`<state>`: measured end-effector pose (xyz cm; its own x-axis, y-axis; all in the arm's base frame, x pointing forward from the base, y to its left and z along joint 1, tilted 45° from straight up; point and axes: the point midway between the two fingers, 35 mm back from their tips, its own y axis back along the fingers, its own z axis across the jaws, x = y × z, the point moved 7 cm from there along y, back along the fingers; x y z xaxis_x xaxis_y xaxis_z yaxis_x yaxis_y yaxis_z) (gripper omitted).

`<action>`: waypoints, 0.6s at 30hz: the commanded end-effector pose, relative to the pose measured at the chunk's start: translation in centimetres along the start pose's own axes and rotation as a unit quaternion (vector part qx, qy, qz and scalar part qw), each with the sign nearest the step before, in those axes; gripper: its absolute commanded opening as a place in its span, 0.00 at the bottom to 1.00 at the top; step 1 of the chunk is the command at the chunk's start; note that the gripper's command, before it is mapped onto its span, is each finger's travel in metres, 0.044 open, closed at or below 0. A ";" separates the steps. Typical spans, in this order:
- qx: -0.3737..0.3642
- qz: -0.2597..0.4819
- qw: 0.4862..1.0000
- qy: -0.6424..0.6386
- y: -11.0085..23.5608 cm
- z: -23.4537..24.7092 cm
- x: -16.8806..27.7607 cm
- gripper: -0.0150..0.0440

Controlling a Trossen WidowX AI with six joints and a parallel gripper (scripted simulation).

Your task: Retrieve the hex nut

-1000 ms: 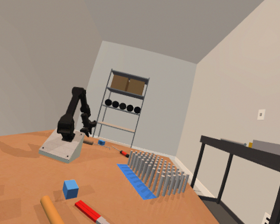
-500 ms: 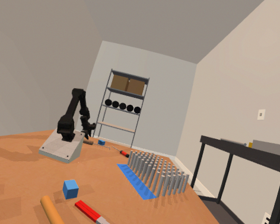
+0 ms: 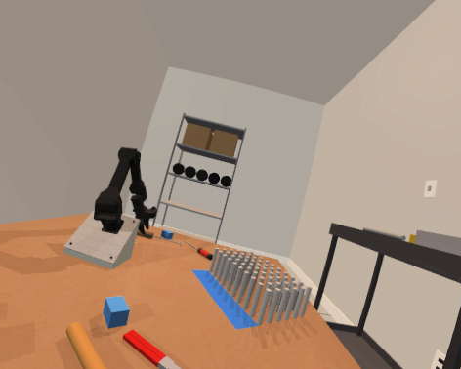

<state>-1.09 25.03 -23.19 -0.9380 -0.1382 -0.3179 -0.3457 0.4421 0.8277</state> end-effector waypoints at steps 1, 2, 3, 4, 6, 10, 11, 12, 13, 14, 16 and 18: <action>-0.001 0.002 1.000 -0.002 -0.6 -0.3 0.3 0.73; -0.001 0.002 1.000 -0.002 -0.7 -0.3 0.4 0.73; -0.001 0.002 1.000 -0.002 -0.9 -0.4 0.4 0.73; -0.001 0.002 1.000 -0.002 -1.0 -0.4 0.5 0.73; -0.001 0.002 1.000 -0.002 -1.2 -0.5 0.6 0.73; -0.001 0.002 1.000 -0.002 -1.2 -0.5 0.6 0.60; -0.001 0.002 1.000 -0.002 -1.2 -0.5 0.6 0.58; -0.001 0.002 1.000 -0.002 -1.2 -0.5 0.6 0.57; -0.001 0.002 1.000 -0.002 -1.2 -0.5 0.6 0.56; -0.001 0.002 1.000 -0.002 -1.2 -0.5 0.6 0.55; -0.001 0.002 1.000 -0.002 -1.2 -0.5 0.6 0.53; -0.001 0.002 1.000 -0.002 -1.2 -0.5 0.6 0.50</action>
<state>-1.19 23.96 -24.10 -0.9378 -0.1387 -0.3184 -0.3463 0.4418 0.8276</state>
